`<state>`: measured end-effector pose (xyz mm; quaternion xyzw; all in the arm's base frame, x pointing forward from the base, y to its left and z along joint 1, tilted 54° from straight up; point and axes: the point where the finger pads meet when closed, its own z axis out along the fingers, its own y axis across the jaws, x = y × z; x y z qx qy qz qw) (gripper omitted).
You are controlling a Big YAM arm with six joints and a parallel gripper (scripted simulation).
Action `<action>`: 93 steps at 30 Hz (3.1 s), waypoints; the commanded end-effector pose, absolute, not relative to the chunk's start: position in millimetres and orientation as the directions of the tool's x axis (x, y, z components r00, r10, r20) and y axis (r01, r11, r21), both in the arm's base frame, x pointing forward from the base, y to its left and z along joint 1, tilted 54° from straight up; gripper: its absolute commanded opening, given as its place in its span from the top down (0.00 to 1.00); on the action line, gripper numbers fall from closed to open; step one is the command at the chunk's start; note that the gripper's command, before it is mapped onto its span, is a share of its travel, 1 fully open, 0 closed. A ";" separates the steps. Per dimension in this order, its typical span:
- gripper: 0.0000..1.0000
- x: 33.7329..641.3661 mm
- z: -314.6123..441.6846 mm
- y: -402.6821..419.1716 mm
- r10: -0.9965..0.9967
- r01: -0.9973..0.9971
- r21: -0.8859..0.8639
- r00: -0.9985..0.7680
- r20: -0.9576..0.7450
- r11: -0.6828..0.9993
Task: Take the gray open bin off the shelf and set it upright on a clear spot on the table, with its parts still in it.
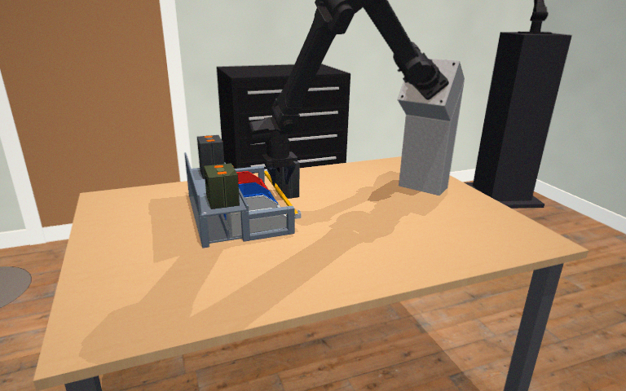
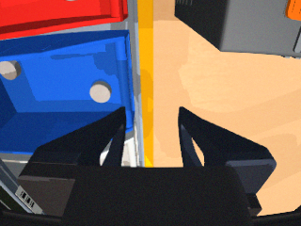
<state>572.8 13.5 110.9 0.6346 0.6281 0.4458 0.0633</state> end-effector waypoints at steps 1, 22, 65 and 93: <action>0.57 582.3 122.1 20.5 0.853 0.720 0.665 -0.207 0.478 -0.198; 0.57 583.8 123.2 21.3 0.855 0.715 0.671 -0.211 0.475 -0.196; 0.57 585.0 127.9 22.2 0.854 0.717 0.668 -0.209 0.476 -0.197; 0.57 583.3 126.0 21.6 0.854 0.721 0.665 -0.206 0.477 -0.198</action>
